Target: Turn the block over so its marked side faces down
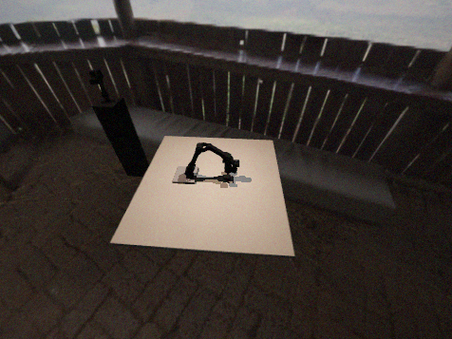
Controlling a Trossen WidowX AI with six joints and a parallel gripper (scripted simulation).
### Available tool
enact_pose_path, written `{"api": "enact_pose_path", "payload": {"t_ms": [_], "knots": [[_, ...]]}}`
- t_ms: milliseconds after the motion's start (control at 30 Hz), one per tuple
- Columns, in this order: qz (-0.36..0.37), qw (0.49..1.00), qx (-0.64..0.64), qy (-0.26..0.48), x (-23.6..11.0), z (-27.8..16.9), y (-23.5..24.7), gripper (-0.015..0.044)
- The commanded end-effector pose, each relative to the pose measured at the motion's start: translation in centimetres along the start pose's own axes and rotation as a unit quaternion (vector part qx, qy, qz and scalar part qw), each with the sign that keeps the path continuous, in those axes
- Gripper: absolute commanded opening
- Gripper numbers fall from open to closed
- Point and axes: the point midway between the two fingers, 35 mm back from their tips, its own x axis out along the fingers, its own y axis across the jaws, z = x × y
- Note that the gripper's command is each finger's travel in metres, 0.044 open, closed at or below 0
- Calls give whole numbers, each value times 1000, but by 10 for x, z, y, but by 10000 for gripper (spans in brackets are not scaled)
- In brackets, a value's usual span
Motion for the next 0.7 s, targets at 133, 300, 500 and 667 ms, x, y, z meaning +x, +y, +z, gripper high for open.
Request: {"api": "enact_pose_path", "payload": {"t_ms": [133, 300, 500, 667], "knots": [[2, 1000, 2, 0, 8, 0, 1, 387], [2, 1000, 2, 0, 8, 0, 1, 276], [2, 1000, 2, 0, 8, 0, 1, 236], [2, 1000, 2, 0, 8, 0, 1, 202]]}}
